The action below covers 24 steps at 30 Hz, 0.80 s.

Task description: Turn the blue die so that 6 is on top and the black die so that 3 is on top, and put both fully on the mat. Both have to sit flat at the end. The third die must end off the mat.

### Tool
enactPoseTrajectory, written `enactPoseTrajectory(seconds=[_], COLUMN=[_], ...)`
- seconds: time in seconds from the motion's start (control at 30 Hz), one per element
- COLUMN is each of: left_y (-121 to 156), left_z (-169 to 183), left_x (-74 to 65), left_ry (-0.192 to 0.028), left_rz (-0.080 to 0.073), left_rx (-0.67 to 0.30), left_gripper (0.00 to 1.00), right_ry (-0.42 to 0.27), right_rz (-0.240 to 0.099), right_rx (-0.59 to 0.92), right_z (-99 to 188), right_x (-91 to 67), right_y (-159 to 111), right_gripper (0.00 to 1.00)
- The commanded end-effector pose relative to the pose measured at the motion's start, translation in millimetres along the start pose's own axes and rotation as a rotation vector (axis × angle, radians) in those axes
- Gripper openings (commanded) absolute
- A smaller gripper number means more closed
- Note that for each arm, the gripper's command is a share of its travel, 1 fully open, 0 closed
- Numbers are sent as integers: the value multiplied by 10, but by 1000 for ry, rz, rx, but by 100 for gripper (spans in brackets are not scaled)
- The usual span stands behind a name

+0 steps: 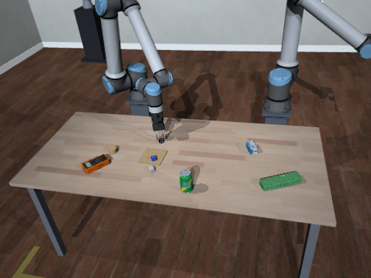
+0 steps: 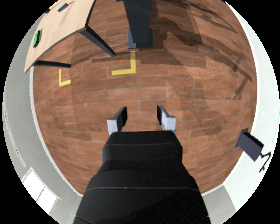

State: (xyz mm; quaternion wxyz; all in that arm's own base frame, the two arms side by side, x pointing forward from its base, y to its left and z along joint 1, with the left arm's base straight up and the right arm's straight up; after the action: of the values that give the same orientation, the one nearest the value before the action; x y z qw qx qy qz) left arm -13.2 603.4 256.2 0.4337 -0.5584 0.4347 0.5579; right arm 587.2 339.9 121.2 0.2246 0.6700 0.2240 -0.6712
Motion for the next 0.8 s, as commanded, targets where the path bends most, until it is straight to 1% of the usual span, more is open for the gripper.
enactPoseTrajectory(seconds=[0.0, 0.2, 0.43, 0.77], left_y=[-2, -2, -2, -2], left_z=[4, 4, 4, 4], left_x=[-8, -8, -8, -8], left_ry=[-1, -1, -1, -1], left_rz=[-1, -1, -1, -1], left_rx=[0, 0, 0, 0], left_gripper=[100, 100, 100, 100], right_ry=[2, 2, 2, 2], right_rz=[0, 0, 0, 0], right_rx=[0, 0, 0, 0], right_z=[-7, -7, -7, -7], right_x=[83, 180, 214, 217], right_y=[-1, -1, -1, -1], right_gripper=[79, 79, 79, 79])
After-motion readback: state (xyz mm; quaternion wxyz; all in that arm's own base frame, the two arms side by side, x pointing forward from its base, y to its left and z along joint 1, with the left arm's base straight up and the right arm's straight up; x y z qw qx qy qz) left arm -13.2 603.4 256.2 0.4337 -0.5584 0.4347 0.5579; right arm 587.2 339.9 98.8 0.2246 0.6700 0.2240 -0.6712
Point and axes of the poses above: on each arm, the point where the finger pads meet when closed, its own x axis out along the fingers, its own y axis across the jaws, z = x × y, the point moved 8 cm from there along -x, back along the fingers, and after that the axes turned 13 degrees about -x, right-handed, at the moved point
